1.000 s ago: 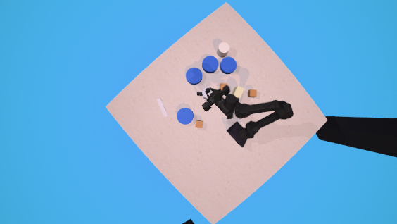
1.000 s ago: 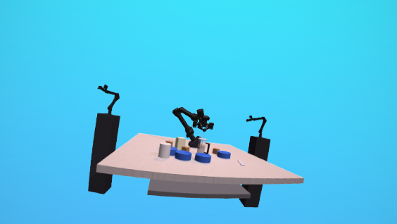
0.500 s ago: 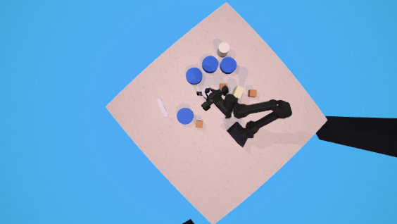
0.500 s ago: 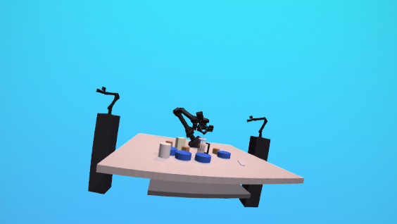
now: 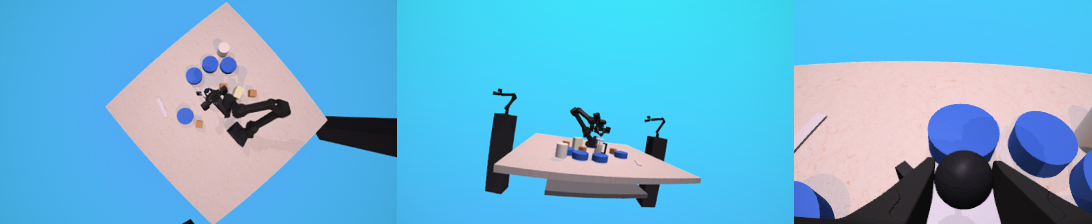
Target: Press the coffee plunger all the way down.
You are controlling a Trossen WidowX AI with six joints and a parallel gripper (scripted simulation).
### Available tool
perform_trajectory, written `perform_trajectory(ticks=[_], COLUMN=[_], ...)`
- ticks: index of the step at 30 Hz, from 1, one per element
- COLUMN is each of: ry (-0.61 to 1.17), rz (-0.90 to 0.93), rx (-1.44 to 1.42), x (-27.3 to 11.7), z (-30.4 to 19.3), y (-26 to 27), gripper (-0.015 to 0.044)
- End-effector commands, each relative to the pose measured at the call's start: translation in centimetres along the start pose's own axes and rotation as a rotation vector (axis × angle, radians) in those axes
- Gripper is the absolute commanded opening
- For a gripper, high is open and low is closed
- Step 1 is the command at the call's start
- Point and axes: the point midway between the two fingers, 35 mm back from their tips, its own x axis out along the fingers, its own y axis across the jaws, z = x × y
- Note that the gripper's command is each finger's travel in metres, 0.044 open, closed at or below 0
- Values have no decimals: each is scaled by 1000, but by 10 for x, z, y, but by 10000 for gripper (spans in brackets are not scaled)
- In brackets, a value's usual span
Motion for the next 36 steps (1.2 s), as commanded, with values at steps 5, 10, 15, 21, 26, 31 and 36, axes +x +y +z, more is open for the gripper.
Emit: perform_trajectory(ticks=[5,10,15,21,26,31,36], ry=[28,28,28,28,28,15,15], rz=[-7,-7,-7,-7,-7,-5,-5], rx=[-20,-20,-20,-20,-20,-12,-12], x=[5,5,5,5,6,4,4], z=[-9,-9,-8,-7,-7,-3,-3], y=[0,1,1,2,2,2,2], gripper=[126,126,126,126,126,126,126])
